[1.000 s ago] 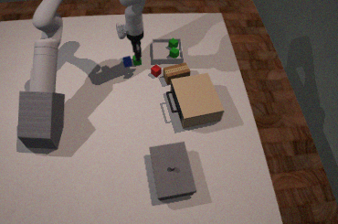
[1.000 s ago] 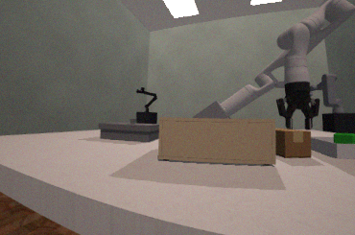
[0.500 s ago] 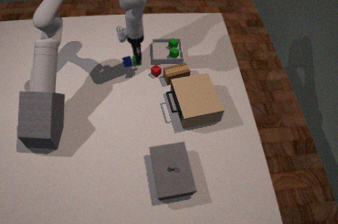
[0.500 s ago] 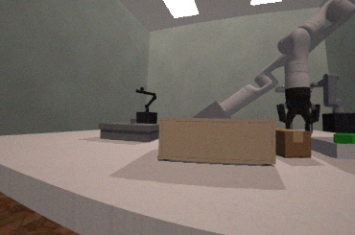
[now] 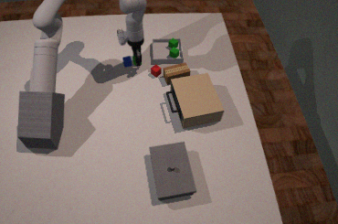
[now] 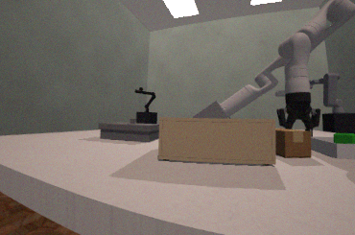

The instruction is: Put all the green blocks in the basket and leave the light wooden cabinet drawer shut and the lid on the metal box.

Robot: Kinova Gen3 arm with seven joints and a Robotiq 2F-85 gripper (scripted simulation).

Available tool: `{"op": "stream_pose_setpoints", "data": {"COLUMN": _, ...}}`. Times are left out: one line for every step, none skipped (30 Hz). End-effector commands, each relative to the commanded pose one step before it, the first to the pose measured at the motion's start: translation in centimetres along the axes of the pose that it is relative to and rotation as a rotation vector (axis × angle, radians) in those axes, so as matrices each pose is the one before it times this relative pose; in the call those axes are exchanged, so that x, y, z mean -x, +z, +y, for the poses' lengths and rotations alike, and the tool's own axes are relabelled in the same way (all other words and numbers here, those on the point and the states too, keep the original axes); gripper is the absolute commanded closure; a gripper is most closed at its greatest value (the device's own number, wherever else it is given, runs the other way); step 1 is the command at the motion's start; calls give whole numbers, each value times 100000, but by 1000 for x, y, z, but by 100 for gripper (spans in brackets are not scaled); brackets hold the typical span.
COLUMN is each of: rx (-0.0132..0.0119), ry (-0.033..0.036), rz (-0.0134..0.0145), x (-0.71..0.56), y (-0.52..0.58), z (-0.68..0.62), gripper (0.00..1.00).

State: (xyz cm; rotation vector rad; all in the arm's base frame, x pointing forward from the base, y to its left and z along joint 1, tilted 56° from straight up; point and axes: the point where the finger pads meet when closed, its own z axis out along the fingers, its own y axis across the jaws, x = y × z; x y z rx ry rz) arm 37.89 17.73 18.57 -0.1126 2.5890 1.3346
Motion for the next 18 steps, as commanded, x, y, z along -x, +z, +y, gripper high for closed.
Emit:
{"op": "stream_pose_setpoints", "data": {"rx": -52, "ry": 10, "rz": -150, "x": 42, "y": 146, "z": -25, "gripper": 34}}
{"op": "stream_pose_setpoints", "data": {"rx": 0, "ry": 0, "rz": 0, "x": 0, "y": 62, "z": 0, "gripper": 34}}
{"op": "stream_pose_setpoints", "data": {"rx": 0, "ry": 0, "rz": 0, "x": 0, "y": 55, "z": 0, "gripper": 34}}
{"op": "stream_pose_setpoints", "data": {"rx": 0, "ry": 0, "rz": 0, "x": 0, "y": 47, "z": 0, "gripper": 34}}
{"op": "stream_pose_setpoints", "data": {"rx": 0, "ry": 0, "rz": 0, "x": 0, "y": 40, "z": 0, "gripper": 34}}
{"op": "stream_pose_setpoints", "data": {"rx": 0, "ry": 0, "rz": 0, "x": 0, "y": 34, "z": 0, "gripper": 34}}
{"op": "stream_pose_setpoints", "data": {"rx": 0, "ry": 0, "rz": 0, "x": 0, "y": 27, "z": 0, "gripper": 34}}
{"op": "stream_pose_setpoints", "data": {"rx": 0, "ry": 0, "rz": 0, "x": 0, "y": 0, "z": 0, "gripper": 34}}
{"op": "stream_pose_setpoints", "data": {"rx": 0, "ry": 0, "rz": 0, "x": 0, "y": 0, "z": 0, "gripper": 34}}
{"op": "stream_pose_setpoints", "data": {"rx": 0, "ry": 0, "rz": 0, "x": 0, "y": 21, "z": 0, "gripper": 34}}
{"op": "stream_pose_setpoints", "data": {"rx": 0, "ry": 0, "rz": 0, "x": 0, "y": 16, "z": 0, "gripper": 34}}
{"op": "stream_pose_setpoints", "data": {"rx": 0, "ry": 0, "rz": 0, "x": 0, "y": 11, "z": 0, "gripper": 34}}
{"op": "stream_pose_setpoints", "data": {"rx": 0, "ry": 0, "rz": 0, "x": 0, "y": 7, "z": 0, "gripper": 34}}
{"op": "stream_pose_setpoints", "data": {"rx": 0, "ry": 0, "rz": 0, "x": 0, "y": 4, "z": 0, "gripper": 34}}
{"op": "stream_pose_setpoints", "data": {"rx": 0, "ry": 0, "rz": 0, "x": 0, "y": 1, "z": 0, "gripper": 34}}
{"op": "stream_pose_setpoints", "data": {"rx": 0, "ry": 0, "rz": 0, "x": 0, "y": 0, "z": 0, "gripper": 34}}
{"op": "stream_pose_setpoints", "data": {"rx": 0, "ry": 0, "rz": 0, "x": 0, "y": 0, "z": 0, "gripper": 34}}
{"op": "stream_pose_setpoints", "data": {"rx": 0, "ry": 0, "rz": 0, "x": 0, "y": 0, "z": 0, "gripper": 34}}
